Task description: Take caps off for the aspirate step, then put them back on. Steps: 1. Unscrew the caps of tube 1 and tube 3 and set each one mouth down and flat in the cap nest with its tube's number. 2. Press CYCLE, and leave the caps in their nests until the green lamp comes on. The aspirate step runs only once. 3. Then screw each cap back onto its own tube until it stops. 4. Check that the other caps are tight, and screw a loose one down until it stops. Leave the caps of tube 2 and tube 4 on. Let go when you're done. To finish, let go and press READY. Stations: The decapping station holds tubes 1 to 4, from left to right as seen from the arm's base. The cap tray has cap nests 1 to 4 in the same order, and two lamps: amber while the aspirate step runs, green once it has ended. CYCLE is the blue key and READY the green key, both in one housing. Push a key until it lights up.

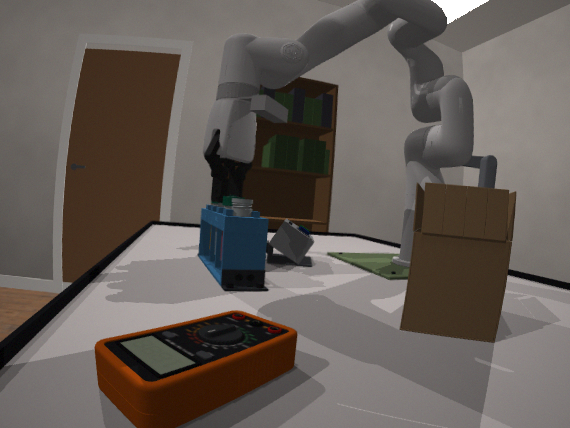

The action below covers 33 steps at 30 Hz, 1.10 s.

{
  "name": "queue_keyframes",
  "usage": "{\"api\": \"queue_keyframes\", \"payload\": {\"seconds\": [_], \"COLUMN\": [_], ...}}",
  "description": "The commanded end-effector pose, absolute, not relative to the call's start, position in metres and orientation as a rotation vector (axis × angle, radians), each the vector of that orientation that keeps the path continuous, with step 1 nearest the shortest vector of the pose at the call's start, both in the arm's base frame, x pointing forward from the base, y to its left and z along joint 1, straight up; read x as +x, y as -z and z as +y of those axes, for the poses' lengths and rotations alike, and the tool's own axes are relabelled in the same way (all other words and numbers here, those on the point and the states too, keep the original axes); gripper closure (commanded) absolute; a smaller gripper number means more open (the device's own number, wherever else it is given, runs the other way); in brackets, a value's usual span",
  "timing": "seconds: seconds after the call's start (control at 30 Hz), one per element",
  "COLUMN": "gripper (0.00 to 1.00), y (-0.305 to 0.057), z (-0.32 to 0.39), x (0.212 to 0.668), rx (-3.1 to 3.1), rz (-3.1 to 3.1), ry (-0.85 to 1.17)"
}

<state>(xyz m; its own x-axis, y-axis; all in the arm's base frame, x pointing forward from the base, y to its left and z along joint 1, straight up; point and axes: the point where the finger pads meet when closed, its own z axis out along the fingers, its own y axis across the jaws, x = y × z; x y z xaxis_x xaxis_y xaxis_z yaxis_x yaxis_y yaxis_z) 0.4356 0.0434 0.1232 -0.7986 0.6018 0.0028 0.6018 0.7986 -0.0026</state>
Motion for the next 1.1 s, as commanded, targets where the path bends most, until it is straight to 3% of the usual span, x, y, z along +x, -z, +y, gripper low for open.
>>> {"api": "queue_keyframes", "payload": {"seconds": [0.0, 0.33, 1.07], "gripper": [0.54, 0.54, 0.54], "y": [-0.1247, -0.1246, -0.1246], "z": [0.0435, 0.0435, 0.0435], "x": [0.437, 0.437, 0.437], "rx": [-0.98, -1.104, -2.396], "rz": [-2.984, -2.941, -2.031], "ry": [0.002, 0.002, 0.002]}}
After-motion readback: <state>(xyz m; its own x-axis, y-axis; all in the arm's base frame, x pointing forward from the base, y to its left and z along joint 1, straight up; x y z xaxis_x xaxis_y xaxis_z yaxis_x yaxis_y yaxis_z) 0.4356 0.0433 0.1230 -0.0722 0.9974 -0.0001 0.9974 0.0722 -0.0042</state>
